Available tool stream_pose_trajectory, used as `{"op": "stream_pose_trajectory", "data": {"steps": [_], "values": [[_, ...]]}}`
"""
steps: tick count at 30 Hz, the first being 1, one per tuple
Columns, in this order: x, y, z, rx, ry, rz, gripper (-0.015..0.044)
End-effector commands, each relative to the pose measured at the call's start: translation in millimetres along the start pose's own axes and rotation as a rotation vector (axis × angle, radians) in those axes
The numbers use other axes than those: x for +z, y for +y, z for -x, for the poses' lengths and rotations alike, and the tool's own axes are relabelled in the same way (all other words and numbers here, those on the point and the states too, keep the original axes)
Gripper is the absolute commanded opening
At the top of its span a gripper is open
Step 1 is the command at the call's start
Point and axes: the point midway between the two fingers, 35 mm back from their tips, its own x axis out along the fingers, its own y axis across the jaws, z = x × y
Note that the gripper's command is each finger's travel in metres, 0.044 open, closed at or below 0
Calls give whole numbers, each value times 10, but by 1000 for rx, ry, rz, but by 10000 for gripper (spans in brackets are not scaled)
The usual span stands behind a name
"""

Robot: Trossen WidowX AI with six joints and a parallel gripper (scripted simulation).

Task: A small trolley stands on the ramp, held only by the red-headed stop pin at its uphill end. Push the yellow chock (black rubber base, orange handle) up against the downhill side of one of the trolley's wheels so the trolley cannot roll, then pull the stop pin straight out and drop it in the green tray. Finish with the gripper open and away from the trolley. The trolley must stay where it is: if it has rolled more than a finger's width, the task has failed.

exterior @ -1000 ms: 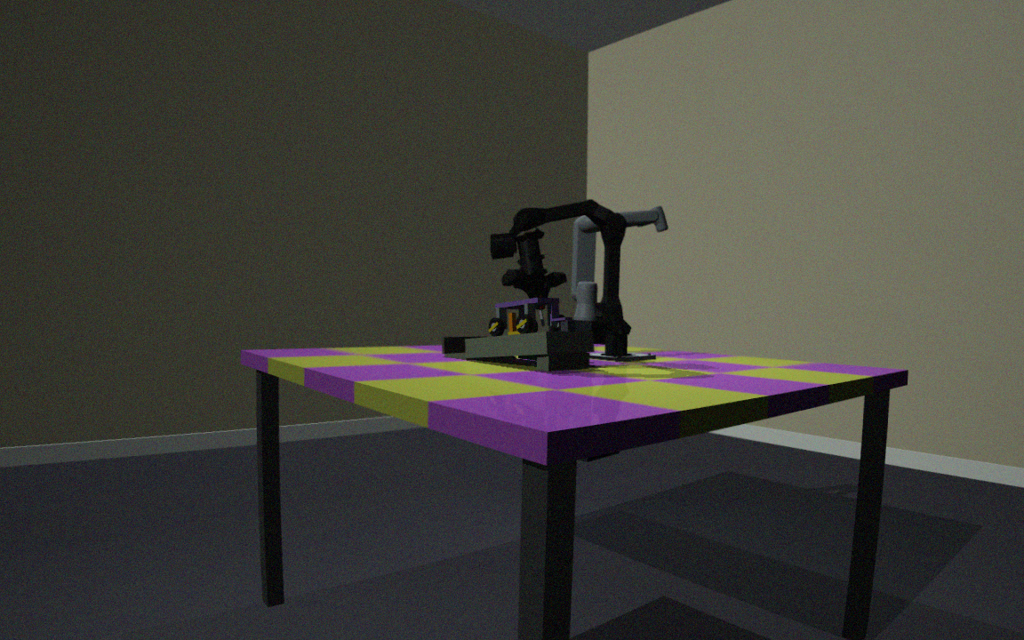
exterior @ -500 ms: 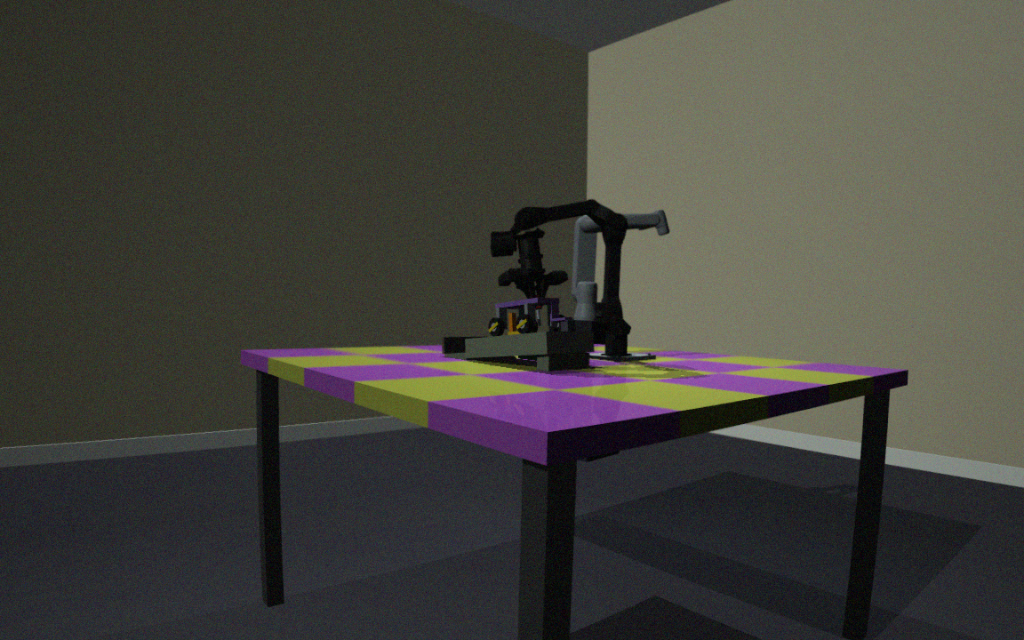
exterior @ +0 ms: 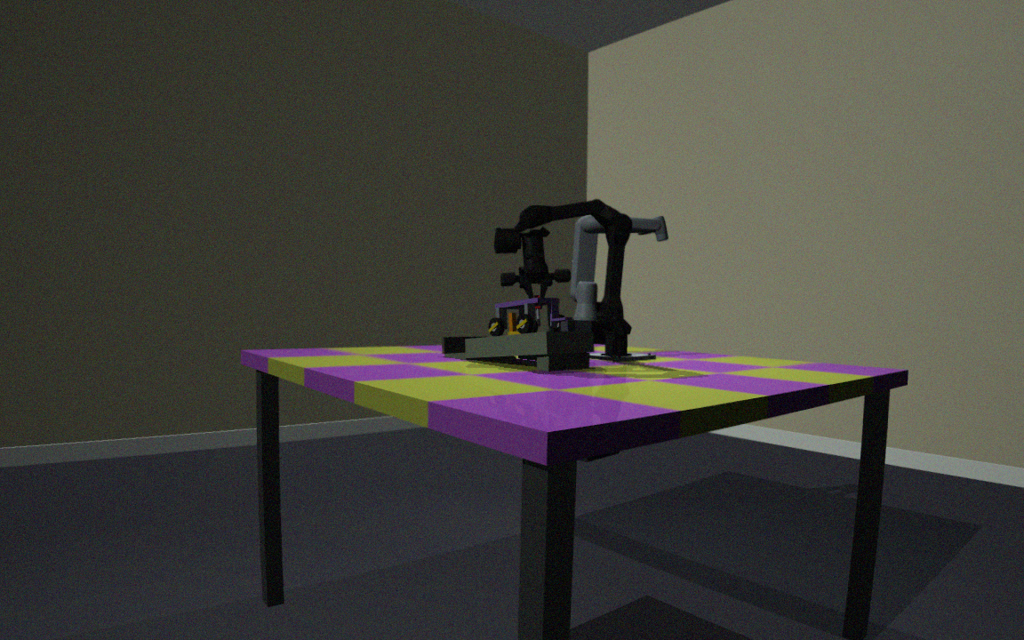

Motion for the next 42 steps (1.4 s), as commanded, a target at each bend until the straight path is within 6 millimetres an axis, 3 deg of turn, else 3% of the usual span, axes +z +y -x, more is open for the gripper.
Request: {"op": "stream_pose_trajectory", "data": {"steps": [1,22,30,42], "values": [[-3,-13,-5,14,-21,-115,0],[-41,-30,1,126,-82,-745,0],[-40,-33,-2,131,-83,-766,0],[123,-191,-195,137,-90,-811,0]]}}
